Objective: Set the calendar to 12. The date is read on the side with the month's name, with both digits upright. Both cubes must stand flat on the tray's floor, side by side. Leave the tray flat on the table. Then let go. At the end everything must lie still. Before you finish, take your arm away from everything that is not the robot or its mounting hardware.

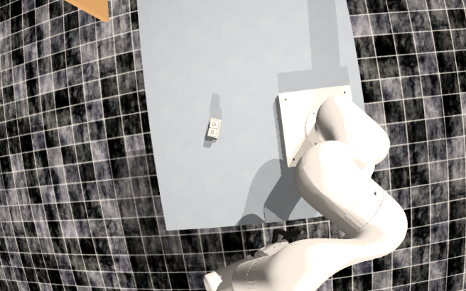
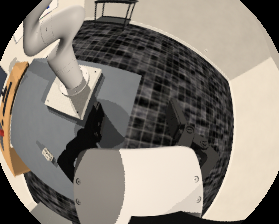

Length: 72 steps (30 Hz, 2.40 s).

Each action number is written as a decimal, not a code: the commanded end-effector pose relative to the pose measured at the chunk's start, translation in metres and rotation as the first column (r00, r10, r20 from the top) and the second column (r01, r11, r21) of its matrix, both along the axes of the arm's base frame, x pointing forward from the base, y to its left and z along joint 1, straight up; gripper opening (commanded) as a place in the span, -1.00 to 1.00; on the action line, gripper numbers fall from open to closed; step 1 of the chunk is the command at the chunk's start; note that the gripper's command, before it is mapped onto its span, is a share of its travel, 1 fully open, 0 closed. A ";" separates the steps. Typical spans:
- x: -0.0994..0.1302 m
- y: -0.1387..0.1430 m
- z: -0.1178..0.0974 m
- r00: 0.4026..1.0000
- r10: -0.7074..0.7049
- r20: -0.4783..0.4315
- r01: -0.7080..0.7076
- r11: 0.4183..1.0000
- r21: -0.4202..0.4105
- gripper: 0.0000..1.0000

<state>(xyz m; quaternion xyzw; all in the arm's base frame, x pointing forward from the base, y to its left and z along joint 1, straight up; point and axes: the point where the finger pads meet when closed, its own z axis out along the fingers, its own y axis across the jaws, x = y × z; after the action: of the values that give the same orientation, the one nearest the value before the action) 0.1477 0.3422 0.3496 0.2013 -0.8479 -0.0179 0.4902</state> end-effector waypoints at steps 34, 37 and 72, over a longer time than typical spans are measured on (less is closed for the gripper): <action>0.126 -0.076 -0.099 0.912 -0.235 0.335 0.252 0.968 -0.008 1.00; 0.174 -0.121 -0.133 0.834 -0.306 0.460 0.342 0.940 0.005 1.00; 0.316 -0.369 -0.235 0.335 -0.427 0.840 0.600 0.784 0.159 1.00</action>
<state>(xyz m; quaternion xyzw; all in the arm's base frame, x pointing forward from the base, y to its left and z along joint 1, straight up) 0.4629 -0.0263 0.1144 -0.1397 -0.9902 0.0037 0.0026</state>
